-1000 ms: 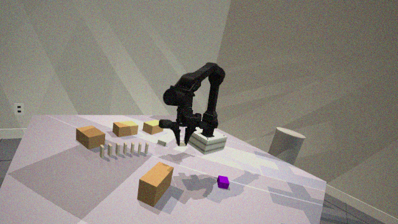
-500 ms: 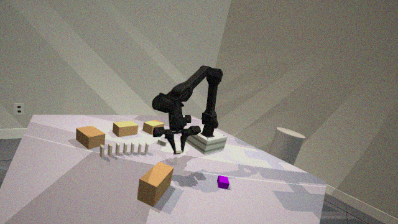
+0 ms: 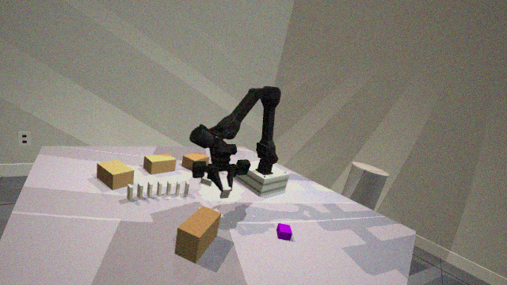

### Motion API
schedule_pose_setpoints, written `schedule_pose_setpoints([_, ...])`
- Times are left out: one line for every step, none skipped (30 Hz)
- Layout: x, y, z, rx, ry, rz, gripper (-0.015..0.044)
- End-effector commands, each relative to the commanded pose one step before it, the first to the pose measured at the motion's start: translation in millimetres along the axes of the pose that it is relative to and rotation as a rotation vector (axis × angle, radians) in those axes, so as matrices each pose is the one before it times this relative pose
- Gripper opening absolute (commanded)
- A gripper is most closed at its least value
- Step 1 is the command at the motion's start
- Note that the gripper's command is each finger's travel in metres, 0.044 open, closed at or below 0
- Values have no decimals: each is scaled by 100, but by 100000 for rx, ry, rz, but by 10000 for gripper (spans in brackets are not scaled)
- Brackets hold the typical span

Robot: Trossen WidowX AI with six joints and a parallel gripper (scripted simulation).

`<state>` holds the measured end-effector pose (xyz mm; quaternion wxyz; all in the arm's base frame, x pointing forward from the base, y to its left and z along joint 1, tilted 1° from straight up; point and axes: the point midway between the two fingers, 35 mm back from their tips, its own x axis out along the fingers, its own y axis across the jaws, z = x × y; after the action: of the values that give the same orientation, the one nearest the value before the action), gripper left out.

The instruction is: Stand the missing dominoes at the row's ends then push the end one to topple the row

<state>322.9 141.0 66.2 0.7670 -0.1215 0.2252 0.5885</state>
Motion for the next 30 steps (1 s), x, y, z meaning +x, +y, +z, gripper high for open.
schedule_pose_setpoints([-774,496,-292,-2185,-10404,939,107])
schedule_pose_setpoints([-225,114,-6,-667,-2481,133,107])
schedule_pose_setpoints([-234,127,3,-704,-2462,139,107])
schedule_pose_setpoints([-242,141,11,-740,-2442,147,107])
schedule_pose_setpoints([-249,154,20,-775,-2421,155,107])
schedule_pose_setpoints([-256,168,30,-810,-2400,165,107])
schedule_pose_setpoints([-262,181,39,-844,-2379,175,107])
schedule_pose_setpoints([-267,195,49,-877,-2357,186,107])
schedule_pose_setpoints([-271,209,60,-909,-2334,198,107])
schedule_pose_setpoints([-275,222,70,-940,-2312,211,107])
schedule_pose_setpoints([-278,236,81,-971,-2288,225,107])
schedule_pose_setpoints([-280,249,92,-1001,-2265,240,107])
schedule_pose_setpoints([-281,262,103,-1029,-2240,256,107])
schedule_pose_setpoints([-232,226,94,-870,-1830,223,107])
schedule_pose_setpoints([-139,140,61,-531,-1090,140,107])
schedule_pose_setpoints([-46,47,21,-178,-362,47,107])
schedule_pose_setpoints([0,0,0,0,0,0,107])
schedule_pose_setpoints([0,0,0,0,0,0,107])
schedule_pose_setpoints([0,0,0,0,0,0,107])
schedule_pose_setpoints([0,0,0,0,0,0,107])
schedule_pose_setpoints([0,0,0,0,0,0,107])
schedule_pose_setpoints([0,0,0,0,0,0,107])
schedule_pose_setpoints([0,0,0,0,0,0,107])
schedule_pose_setpoints([0,0,0,0,0,0,107])
schedule_pose_setpoints([0,0,0,0,0,0,107])
schedule_pose_setpoints([0,0,0,0,0,0,107])
schedule_pose_setpoints([0,0,0,0,0,0,107])
schedule_pose_setpoints([0,0,0,0,0,0,107])
schedule_pose_setpoints([0,0,0,0,0,0,107])
schedule_pose_setpoints([0,0,0,0,0,0,107])
